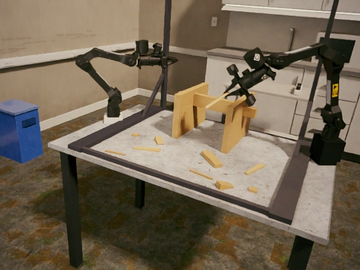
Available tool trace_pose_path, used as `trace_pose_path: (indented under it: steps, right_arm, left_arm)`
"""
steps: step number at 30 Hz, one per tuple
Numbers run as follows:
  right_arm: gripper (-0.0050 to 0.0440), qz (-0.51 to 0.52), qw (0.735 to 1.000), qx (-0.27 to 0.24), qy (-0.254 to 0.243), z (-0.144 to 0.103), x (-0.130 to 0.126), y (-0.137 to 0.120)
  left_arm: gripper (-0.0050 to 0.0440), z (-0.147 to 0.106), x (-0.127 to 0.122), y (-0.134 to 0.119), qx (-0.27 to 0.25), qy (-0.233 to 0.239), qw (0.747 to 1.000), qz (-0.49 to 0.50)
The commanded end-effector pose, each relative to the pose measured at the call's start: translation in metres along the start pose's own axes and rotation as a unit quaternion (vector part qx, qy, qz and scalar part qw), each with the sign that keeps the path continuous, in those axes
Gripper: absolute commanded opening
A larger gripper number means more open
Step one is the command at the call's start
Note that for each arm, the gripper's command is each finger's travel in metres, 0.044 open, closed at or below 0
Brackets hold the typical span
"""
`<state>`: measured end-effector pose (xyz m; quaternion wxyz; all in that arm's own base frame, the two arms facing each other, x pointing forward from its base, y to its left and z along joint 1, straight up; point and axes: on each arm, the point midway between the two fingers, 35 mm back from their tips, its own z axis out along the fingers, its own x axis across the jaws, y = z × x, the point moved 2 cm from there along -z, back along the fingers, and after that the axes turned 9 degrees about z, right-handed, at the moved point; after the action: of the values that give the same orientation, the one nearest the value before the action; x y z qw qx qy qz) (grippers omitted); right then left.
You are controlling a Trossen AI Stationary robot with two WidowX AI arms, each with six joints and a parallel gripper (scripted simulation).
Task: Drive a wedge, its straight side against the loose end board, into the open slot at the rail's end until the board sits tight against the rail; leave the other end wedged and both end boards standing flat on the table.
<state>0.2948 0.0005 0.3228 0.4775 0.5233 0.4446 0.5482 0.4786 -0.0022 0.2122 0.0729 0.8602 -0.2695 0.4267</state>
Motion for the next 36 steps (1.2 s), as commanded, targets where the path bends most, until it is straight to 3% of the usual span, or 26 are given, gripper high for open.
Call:
trace_pose_path:
  steps: [1, 10, 16, 27, 33, 36]
  right_arm:
    - [0.02, -0.001, 1.0, -0.011, 0.002, 0.0, 0.002, 0.011]
    - [0.02, -0.001, 1.0, -0.011, 0.002, 0.0, 0.002, 0.011]
    - [0.02, -0.001, 1.0, -0.011, 0.002, 0.0, 0.002, 0.011]
    - [0.02, -0.001, 1.0, -0.011, 0.002, 0.0, 0.002, 0.011]
    - [0.02, -0.001, 1.0, -0.011, 0.002, 0.0, 0.002, 0.011]
    - [0.02, -0.001, 1.0, -0.011, 0.002, 0.0, 0.002, 0.011]
  left_arm:
    - [0.001, -0.025, 0.013, 0.016, -0.003, 0.013, 0.998, -0.066]
    - [0.001, -0.057, 0.021, 0.04, -0.013, 0.013, 0.977, -0.213]
    - [0.001, -0.063, 0.022, 0.044, -0.015, 0.012, 0.97, -0.241]
    - [0.001, -0.103, 0.025, 0.078, -0.033, 0.005, 0.905, -0.424]
    - [0.001, -0.109, 0.025, 0.082, -0.034, 0.004, 0.892, -0.45]
    - [0.001, -0.122, 0.024, 0.094, -0.042, -0.001, 0.861, -0.507]
